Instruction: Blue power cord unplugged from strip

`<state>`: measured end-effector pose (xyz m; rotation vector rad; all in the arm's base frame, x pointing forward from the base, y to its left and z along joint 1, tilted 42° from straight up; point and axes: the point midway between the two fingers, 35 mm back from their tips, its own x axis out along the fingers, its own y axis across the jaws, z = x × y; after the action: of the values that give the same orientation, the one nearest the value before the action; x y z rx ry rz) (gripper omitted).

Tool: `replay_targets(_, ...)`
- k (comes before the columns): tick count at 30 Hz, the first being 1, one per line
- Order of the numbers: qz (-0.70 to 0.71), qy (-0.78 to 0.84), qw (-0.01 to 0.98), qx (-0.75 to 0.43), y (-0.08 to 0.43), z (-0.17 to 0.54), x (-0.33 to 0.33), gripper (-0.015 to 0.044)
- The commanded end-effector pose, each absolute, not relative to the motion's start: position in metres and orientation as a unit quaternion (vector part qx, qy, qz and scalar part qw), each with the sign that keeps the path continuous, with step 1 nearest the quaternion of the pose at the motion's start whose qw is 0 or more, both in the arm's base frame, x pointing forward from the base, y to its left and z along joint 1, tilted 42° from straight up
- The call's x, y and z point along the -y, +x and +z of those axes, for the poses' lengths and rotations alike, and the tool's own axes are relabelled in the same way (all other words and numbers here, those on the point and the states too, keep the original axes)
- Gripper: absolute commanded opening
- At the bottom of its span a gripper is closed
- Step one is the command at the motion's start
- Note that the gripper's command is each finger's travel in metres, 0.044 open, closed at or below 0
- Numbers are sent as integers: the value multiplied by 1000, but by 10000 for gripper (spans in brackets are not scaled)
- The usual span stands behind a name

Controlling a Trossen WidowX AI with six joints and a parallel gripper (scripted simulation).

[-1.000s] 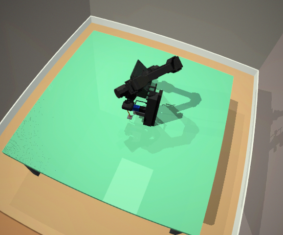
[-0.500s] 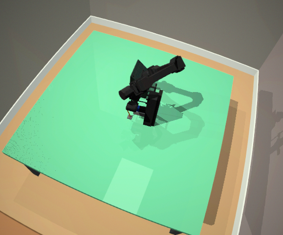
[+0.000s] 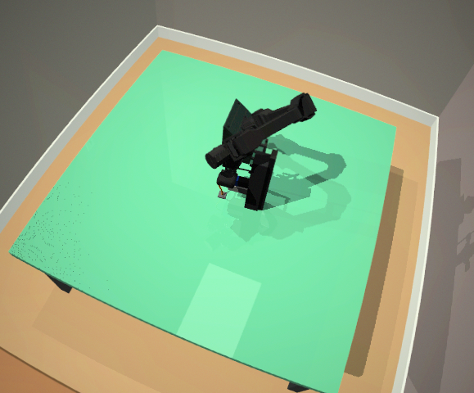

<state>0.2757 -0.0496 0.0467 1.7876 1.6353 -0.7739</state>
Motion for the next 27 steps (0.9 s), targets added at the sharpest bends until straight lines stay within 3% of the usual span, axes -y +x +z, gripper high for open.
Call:
replay_targets(1,-291,672,295,-614,276,47,50,107)
replay_targets(3,-291,672,295,-614,276,47,50,55)
replay_targets(11,-291,672,295,-614,276,47,50,2)
replay_targets(27,-292,672,295,-613,277,33,67,0)
